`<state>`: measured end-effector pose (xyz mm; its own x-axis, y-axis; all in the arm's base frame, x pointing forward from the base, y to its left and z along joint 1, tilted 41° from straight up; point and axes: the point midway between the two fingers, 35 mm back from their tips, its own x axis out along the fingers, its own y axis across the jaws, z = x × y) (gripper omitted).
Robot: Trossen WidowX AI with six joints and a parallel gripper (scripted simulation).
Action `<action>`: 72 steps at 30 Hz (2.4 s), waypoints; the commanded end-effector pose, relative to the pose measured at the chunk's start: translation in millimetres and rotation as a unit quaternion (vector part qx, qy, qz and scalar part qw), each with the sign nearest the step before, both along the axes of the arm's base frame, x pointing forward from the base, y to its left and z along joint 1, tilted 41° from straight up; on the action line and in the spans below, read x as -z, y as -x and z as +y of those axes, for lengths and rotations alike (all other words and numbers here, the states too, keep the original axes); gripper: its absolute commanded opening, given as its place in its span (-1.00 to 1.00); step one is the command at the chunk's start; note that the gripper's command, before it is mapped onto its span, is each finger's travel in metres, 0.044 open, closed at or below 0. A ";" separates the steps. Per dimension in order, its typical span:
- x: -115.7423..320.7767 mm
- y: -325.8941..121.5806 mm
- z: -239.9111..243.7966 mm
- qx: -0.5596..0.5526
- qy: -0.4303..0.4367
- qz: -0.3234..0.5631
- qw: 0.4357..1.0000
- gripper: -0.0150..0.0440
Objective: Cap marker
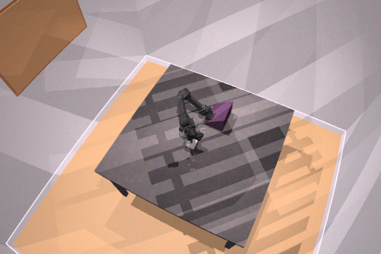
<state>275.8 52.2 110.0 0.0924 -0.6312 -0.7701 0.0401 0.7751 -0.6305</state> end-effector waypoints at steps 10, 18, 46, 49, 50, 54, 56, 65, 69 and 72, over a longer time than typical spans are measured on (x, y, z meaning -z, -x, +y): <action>16.9 -1.9 -15.0 -0.002 0.004 0.003 1.000 -0.49; 26.7 -2.8 -23.5 -0.002 0.005 0.002 1.000 -0.49; 35.5 -3.0 -31.0 0.001 0.003 0.002 1.000 -0.14; 35.5 -3.0 -31.0 0.001 0.003 0.002 1.000 0.13; 35.5 -3.0 -31.0 0.001 0.003 0.002 1.000 0.22; 35.5 -3.0 -31.0 0.001 0.003 0.002 1.000 0.58; 35.5 -3.0 -31.0 0.001 0.003 0.002 1.000 0.75; 2.9 -1.4 -1.8 0.000 0.001 0.002 1.000 1.00; -21.3 3.9 17.2 0.001 0.002 0.003 1.000 1.00; -21.3 3.9 17.2 0.001 0.002 0.003 1.000 1.00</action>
<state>274.6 67.1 126.7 0.1039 -0.6325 -0.7675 0.0316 0.7734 -0.6331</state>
